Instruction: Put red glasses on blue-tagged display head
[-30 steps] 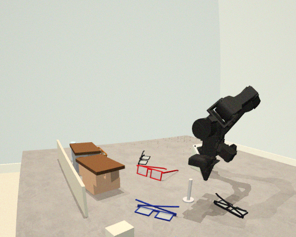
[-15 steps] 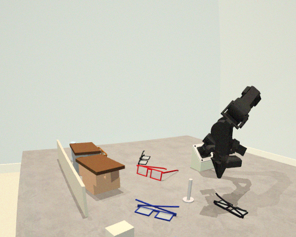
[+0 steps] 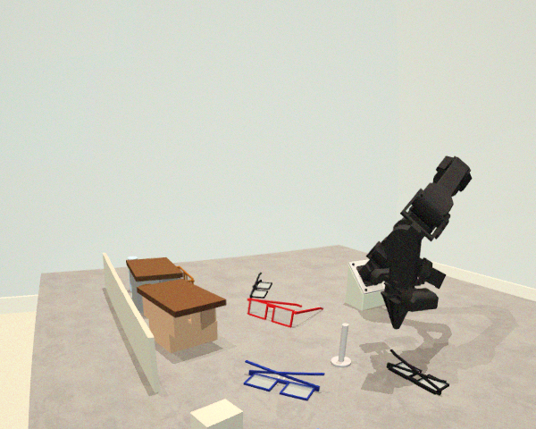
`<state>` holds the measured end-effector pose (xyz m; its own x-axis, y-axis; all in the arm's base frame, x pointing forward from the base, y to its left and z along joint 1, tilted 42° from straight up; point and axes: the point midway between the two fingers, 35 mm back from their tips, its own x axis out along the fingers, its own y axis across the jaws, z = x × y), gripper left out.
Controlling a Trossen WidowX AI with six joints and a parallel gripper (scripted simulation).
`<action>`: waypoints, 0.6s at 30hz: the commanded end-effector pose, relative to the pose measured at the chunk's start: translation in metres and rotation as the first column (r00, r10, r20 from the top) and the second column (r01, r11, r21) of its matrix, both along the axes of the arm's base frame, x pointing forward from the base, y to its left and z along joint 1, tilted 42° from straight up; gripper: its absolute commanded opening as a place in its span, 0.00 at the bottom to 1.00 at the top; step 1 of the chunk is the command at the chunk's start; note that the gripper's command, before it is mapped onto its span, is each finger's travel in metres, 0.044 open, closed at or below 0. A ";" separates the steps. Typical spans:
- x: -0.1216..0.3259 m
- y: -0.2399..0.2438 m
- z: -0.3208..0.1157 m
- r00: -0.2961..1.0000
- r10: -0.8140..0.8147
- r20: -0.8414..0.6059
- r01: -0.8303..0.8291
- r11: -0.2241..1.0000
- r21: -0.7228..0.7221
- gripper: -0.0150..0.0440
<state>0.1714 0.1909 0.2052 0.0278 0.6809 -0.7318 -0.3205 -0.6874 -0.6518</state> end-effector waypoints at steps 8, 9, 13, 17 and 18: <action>0.000 0.012 -0.016 1.000 -0.002 -0.009 0.002 1.000 -0.006 0.25; 0.000 0.013 -0.017 1.000 -0.002 -0.009 0.002 1.000 -0.006 0.25; 0.000 0.017 -0.022 1.000 -0.002 -0.009 0.002 1.000 -0.005 0.25; 0.000 0.022 -0.027 1.000 -0.002 -0.009 0.002 1.000 -0.004 0.25; 0.000 0.023 -0.028 1.000 -0.002 -0.009 0.002 1.000 -0.004 0.25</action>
